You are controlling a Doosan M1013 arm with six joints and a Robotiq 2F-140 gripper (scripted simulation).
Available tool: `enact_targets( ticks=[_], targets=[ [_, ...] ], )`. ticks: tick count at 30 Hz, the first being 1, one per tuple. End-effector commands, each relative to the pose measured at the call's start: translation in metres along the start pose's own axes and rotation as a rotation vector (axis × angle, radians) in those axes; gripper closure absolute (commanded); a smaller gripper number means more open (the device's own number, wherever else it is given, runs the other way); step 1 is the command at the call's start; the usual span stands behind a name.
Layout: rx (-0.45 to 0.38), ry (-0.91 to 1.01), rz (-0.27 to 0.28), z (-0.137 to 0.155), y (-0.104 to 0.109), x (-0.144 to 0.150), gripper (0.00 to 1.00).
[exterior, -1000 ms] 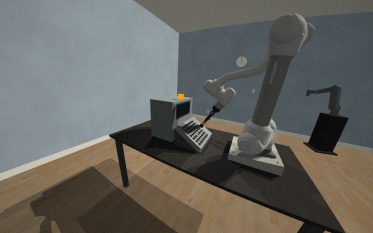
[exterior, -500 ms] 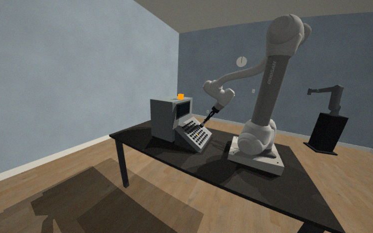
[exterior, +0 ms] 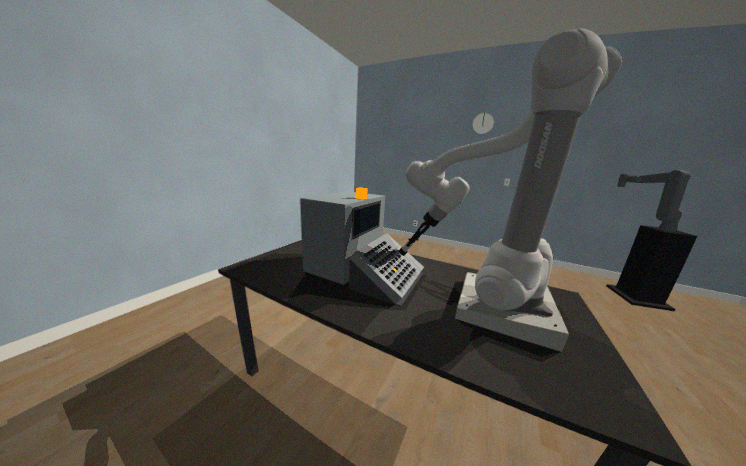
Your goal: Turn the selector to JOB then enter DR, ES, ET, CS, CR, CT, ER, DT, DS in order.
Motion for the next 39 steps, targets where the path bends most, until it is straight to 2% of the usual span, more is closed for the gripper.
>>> enact_targets(
  ticks=[1,39],
  targets=[
    [0.0,0.0,0.0,0.0,0.0,0.0,0.67],
    [0.0,0.0,0.0,-0.0001,-0.0036,0.0,0.67]
  ],
)
Point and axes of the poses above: the point where the finger pads meet when closed, its own y axis back along the fingers, its own x axis across the jaws, z = x × y, the point moved 1 cm from there along y, back along the fingers, and after that the axes turned 9 degrees about y, right-handed, at the moved point
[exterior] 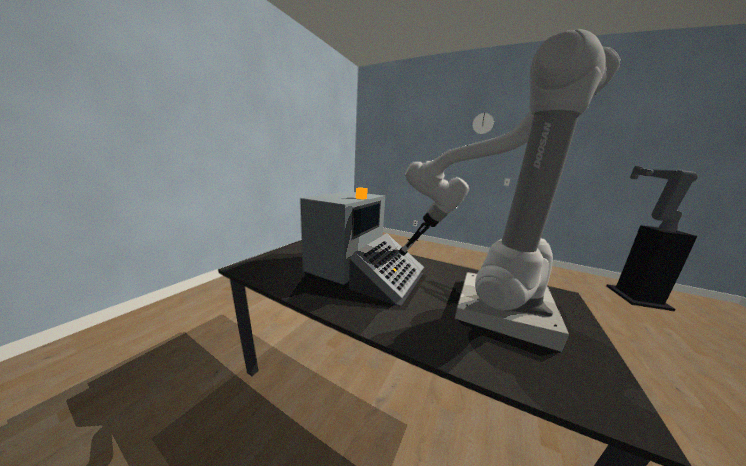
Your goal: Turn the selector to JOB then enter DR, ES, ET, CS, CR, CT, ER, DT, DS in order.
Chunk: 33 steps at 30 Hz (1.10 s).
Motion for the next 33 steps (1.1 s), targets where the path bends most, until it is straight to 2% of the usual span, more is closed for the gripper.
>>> enact_targets(
  ticks=[1,33],
  targets=[
    [0.0,0.0,0.0,0.0,-0.001,0.0,0.67],
    [0.0,0.0,0.0,0.0,-0.02,0.0,0.67]
  ],
)
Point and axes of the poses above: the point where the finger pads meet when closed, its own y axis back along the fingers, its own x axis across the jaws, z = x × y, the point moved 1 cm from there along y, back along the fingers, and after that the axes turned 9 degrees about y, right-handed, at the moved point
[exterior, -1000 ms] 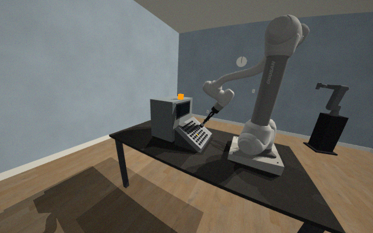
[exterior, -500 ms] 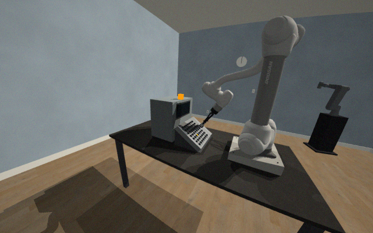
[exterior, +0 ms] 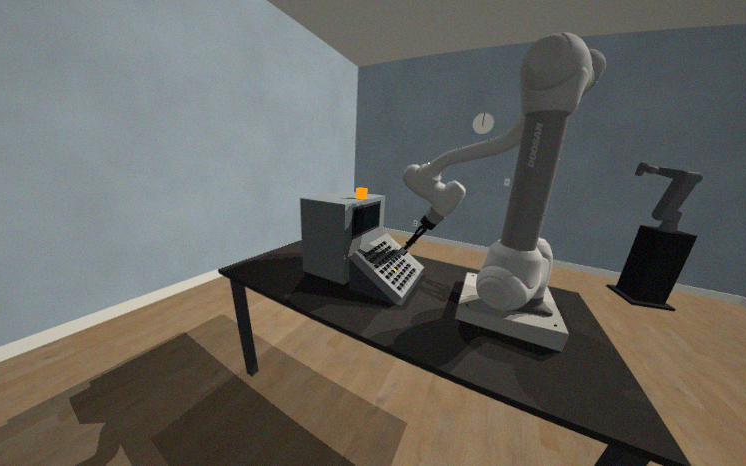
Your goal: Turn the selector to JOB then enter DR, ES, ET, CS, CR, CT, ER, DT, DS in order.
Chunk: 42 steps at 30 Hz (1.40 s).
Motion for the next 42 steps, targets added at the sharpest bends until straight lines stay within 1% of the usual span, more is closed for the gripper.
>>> enact_targets(
  ticks=[1,39,40,42],
  targets=[
    [0.0,0.0,0.0,0.0,-0.0002,-0.0001,0.67],
    [0.0,0.0,0.0,0.0,-0.0002,-0.0001,0.67],
    [0.0,0.0,0.0,0.0,-0.0002,-0.0001,1.0],
    [0.0,0.0,0.0,0.0,-0.0002,-0.0001,1.0]
  ],
)
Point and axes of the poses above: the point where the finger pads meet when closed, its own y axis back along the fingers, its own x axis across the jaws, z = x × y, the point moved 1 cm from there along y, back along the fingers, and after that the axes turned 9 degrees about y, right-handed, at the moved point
